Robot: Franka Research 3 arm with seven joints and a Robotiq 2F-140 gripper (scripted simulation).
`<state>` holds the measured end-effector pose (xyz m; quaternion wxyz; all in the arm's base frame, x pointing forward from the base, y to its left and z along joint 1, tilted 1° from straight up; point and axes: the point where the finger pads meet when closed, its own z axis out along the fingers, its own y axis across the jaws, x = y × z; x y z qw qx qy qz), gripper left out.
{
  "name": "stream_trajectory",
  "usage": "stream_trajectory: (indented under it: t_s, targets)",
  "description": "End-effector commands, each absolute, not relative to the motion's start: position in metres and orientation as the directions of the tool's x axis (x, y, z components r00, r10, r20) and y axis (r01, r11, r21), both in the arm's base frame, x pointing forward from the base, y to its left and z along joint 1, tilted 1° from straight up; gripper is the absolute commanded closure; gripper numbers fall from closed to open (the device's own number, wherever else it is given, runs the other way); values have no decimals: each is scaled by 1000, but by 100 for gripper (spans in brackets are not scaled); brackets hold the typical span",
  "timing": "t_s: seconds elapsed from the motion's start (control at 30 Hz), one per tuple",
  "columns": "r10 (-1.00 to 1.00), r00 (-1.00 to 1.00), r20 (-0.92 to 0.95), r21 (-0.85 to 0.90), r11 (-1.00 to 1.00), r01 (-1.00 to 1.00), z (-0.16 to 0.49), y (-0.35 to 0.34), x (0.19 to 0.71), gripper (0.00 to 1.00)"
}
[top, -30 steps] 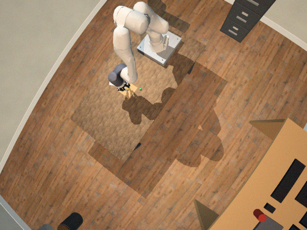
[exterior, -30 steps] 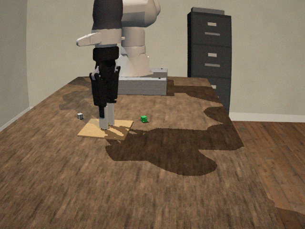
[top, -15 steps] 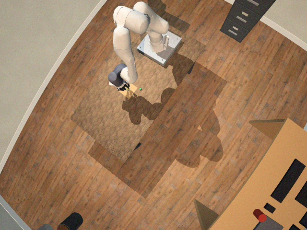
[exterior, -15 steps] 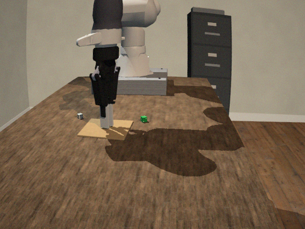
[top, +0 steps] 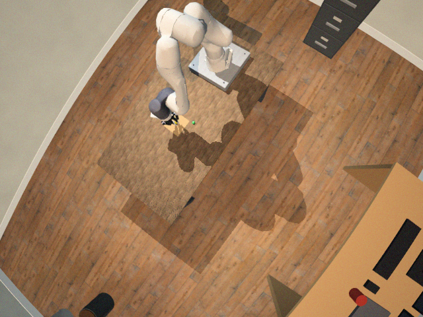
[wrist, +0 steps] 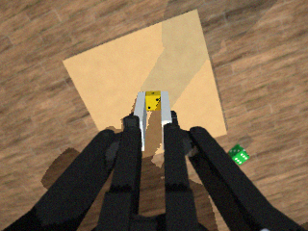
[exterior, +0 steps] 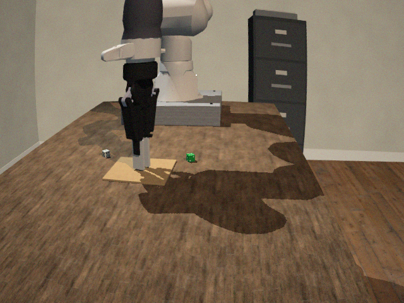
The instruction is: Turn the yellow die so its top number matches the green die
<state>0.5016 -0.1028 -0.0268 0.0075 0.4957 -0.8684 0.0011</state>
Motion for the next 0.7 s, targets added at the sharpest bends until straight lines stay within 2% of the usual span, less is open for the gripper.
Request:
stream_trajectory:
  t_s: [0.0, 0.4, 0.67]
  targets:
    - [-861, -508, 12, 4, 508, -861, -27, -103, 503, 93]
    - [-861, -508, 12, 4, 508, -861, -17, -103, 503, 93]
    - [-861, -508, 12, 4, 508, -861, 36, -103, 503, 93]
